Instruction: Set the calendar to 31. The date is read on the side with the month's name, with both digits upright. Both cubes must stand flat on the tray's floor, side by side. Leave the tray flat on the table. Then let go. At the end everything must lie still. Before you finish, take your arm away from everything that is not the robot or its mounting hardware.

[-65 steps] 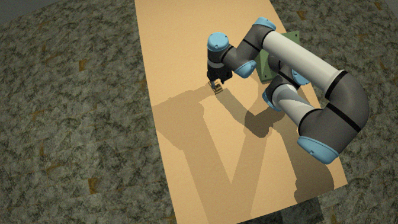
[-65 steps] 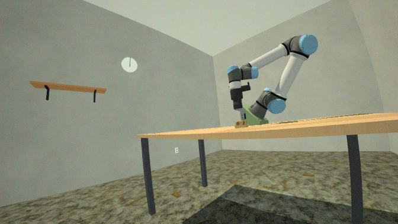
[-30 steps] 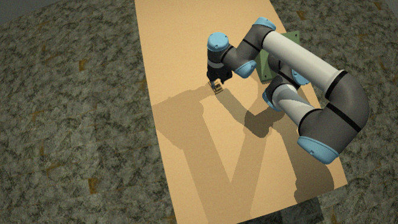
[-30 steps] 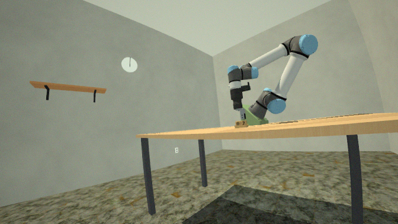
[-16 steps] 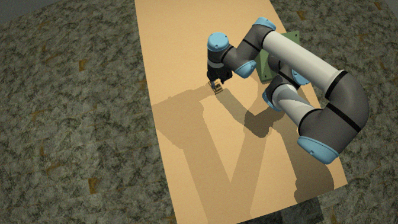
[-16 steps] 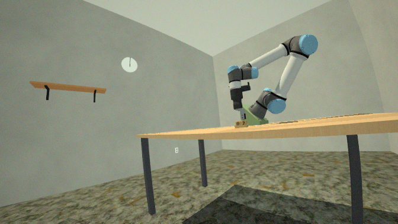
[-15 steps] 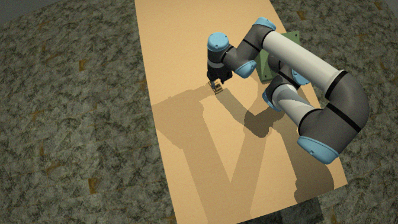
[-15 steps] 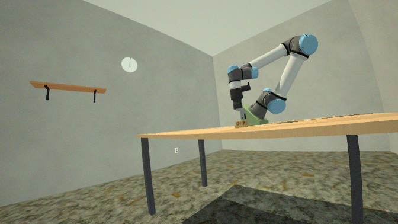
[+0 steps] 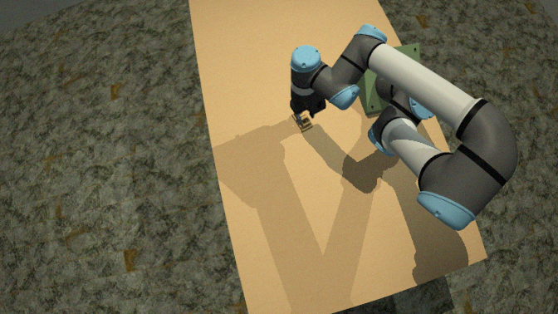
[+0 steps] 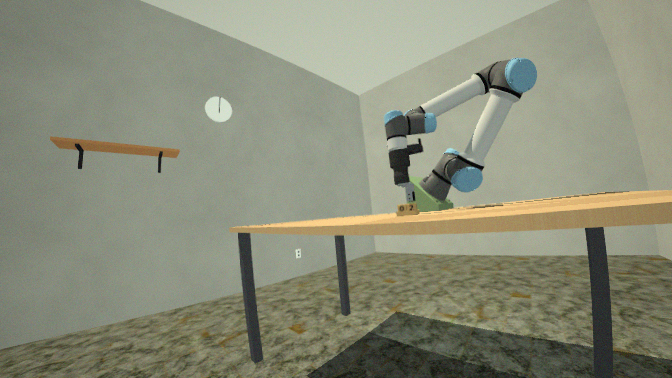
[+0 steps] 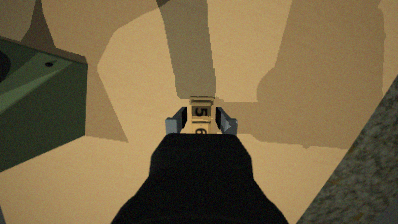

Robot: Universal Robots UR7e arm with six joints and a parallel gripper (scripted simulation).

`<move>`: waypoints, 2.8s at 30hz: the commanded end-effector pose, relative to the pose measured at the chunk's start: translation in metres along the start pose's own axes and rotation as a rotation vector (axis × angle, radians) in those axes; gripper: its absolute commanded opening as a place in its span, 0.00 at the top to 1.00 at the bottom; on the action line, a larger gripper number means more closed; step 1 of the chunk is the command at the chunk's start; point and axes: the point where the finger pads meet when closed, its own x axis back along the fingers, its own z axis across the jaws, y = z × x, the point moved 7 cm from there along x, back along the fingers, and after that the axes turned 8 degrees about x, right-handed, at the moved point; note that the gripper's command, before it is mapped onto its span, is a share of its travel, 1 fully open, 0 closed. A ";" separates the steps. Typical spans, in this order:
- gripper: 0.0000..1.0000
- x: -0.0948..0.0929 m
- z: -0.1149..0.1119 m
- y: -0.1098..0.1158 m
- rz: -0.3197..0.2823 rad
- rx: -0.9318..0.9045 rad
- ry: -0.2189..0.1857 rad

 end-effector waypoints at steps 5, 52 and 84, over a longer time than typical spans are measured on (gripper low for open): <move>0.10 -0.001 -0.001 -0.001 0.002 -0.001 0.000; 0.10 -0.032 -0.001 -0.002 0.005 -0.002 -0.001; 0.10 -0.031 0.000 -0.001 0.002 -0.001 0.000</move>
